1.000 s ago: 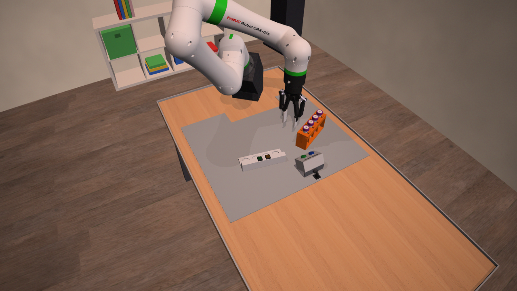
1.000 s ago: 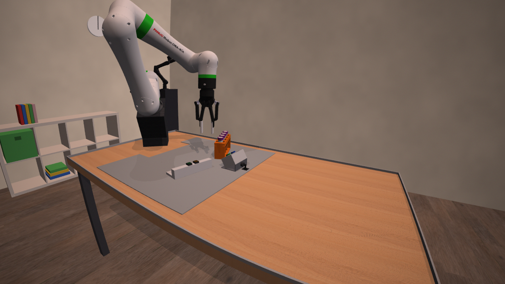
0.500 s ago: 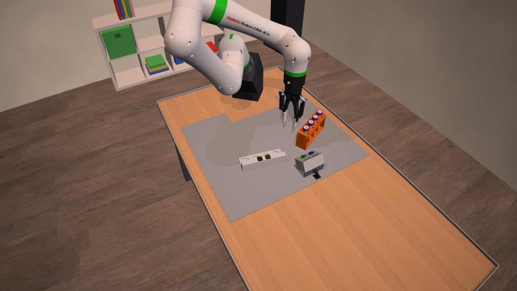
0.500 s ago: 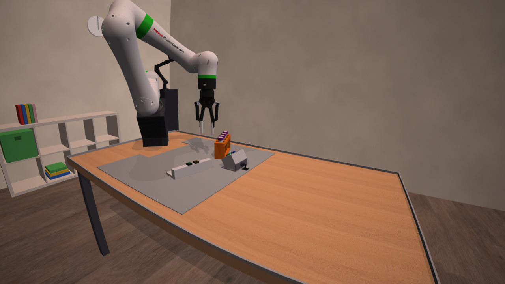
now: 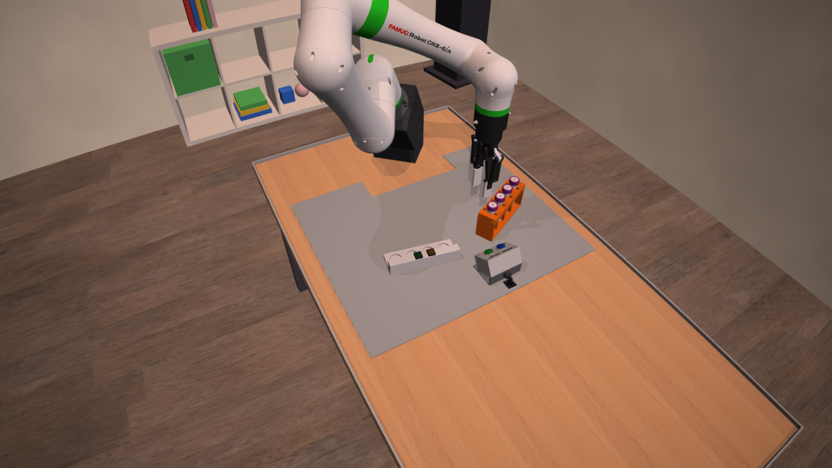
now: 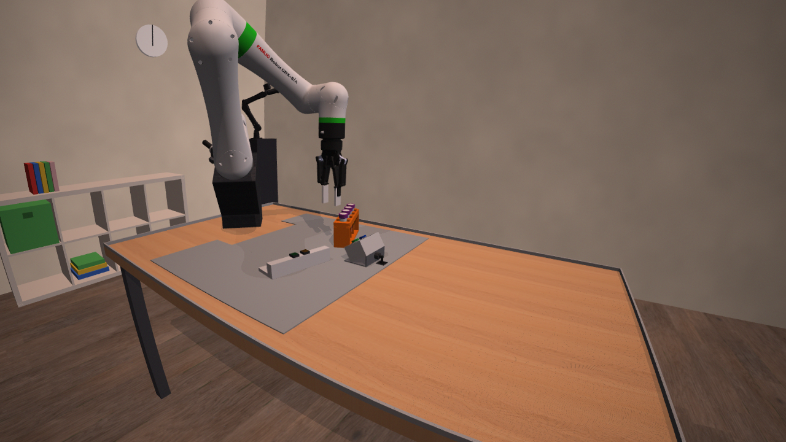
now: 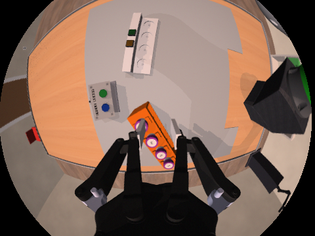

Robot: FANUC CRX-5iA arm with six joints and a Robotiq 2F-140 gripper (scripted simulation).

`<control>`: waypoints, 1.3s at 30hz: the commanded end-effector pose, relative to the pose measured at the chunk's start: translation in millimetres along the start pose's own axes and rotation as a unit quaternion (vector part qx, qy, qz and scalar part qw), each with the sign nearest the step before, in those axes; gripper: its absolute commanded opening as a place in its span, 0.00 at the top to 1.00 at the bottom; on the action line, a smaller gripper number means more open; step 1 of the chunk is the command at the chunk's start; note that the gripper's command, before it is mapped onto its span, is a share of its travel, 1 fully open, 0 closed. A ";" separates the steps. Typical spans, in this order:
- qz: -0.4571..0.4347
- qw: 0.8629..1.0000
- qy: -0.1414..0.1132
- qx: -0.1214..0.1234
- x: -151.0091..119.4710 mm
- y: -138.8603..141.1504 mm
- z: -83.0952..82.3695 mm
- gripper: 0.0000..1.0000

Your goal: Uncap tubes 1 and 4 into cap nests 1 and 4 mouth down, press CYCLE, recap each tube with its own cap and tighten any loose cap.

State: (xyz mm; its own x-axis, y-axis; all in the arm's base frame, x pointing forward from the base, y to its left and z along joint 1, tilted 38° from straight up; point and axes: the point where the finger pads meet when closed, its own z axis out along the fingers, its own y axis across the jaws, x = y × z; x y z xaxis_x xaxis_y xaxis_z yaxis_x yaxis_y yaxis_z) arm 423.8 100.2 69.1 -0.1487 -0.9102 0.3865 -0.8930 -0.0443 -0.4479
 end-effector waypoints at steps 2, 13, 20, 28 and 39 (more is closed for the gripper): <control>0.016 1.000 0.009 0.011 -37.7 5.9 0.9 0.65; 0.016 1.000 0.009 0.011 -94.6 18.6 2.3 0.65; 0.016 1.000 0.009 0.011 -143.4 29.4 3.4 0.65; 0.016 1.000 0.009 0.011 -158.1 32.7 3.8 0.65; 0.016 1.000 0.009 0.011 -157.7 32.3 24.8 0.65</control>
State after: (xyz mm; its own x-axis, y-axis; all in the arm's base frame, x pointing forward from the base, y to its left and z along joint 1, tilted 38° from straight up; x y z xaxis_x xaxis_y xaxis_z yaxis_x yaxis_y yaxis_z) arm 426.4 233.9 -22.3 -0.1848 -0.9033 0.3873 -0.8789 -0.0244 -0.4763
